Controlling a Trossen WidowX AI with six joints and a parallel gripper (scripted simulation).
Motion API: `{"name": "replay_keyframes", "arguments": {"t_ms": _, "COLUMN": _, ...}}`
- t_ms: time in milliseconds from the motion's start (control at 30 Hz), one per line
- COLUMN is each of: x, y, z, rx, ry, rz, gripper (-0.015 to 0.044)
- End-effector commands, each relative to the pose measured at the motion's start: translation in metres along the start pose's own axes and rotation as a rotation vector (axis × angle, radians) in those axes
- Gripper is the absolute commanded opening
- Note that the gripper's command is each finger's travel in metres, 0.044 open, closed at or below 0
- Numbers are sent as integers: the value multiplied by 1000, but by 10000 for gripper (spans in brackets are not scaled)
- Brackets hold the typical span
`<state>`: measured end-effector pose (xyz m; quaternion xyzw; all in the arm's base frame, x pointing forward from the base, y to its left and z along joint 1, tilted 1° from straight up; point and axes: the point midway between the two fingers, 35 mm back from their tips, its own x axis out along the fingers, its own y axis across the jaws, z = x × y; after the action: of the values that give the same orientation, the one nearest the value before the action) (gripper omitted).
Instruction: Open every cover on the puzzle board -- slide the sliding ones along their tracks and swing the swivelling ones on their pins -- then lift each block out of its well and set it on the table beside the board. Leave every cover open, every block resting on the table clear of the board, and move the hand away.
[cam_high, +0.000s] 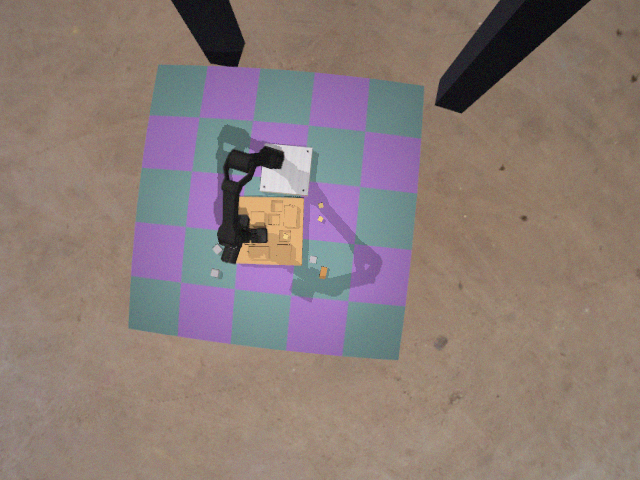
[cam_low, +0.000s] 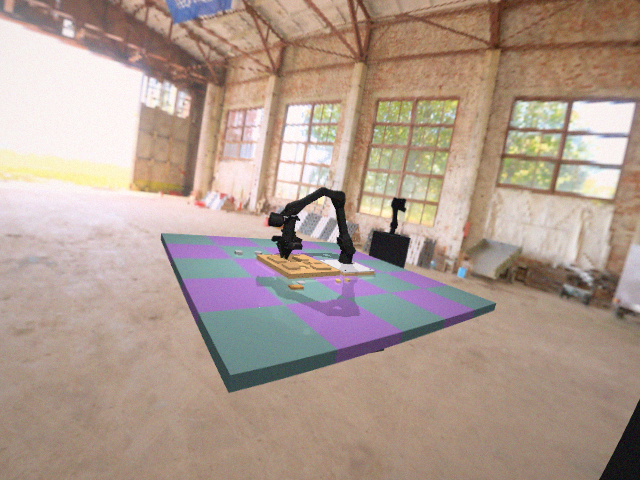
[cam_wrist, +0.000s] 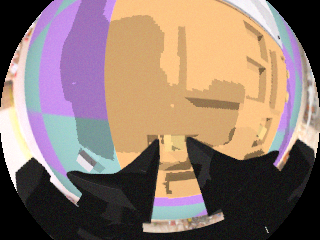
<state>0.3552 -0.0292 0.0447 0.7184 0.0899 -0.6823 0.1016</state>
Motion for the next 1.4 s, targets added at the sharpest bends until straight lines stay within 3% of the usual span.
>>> {"name": "replay_keyframes", "arguments": {"t_ms": 0, "x": 0, "y": 0, "z": 0, "rx": 0, "ry": 1, "rz": 0, "gripper": 124}}
{"name": "replay_keyframes", "arguments": {"t_ms": 233, "x": 0, "y": 0, "z": 0, "rx": 0, "ry": 1, "rz": 0, "gripper": 80}}
{"name": "replay_keyframes", "arguments": {"t_ms": 1367, "x": -39, "y": 0, "z": 0, "rx": -2, "ry": -3, "rz": -4, "gripper": 80}}
